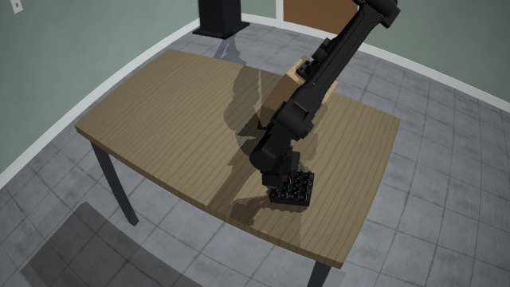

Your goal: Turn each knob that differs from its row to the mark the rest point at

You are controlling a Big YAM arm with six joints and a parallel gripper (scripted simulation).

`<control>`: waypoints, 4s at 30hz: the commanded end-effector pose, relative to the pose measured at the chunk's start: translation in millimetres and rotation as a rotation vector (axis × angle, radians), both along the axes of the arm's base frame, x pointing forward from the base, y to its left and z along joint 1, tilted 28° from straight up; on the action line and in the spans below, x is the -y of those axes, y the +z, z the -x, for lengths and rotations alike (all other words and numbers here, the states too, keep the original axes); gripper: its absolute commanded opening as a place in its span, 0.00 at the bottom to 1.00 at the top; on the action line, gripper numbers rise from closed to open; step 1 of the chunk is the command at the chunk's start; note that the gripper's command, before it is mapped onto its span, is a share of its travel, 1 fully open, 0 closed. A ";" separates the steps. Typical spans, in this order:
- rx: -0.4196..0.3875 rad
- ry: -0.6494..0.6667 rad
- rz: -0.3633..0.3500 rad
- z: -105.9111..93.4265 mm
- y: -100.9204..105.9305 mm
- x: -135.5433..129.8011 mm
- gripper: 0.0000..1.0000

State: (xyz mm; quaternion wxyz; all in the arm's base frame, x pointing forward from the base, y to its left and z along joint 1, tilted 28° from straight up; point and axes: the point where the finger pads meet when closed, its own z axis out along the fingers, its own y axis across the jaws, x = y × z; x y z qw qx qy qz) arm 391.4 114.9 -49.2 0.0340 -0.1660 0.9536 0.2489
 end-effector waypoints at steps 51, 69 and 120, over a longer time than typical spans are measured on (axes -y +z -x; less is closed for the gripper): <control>0.045 -0.035 0.011 -19.7 21.0 13.6 0.18; 0.058 -0.025 0.011 -27.0 44.3 23.7 0.18; 0.060 -0.012 0.019 -23.7 162.1 80.3 1.00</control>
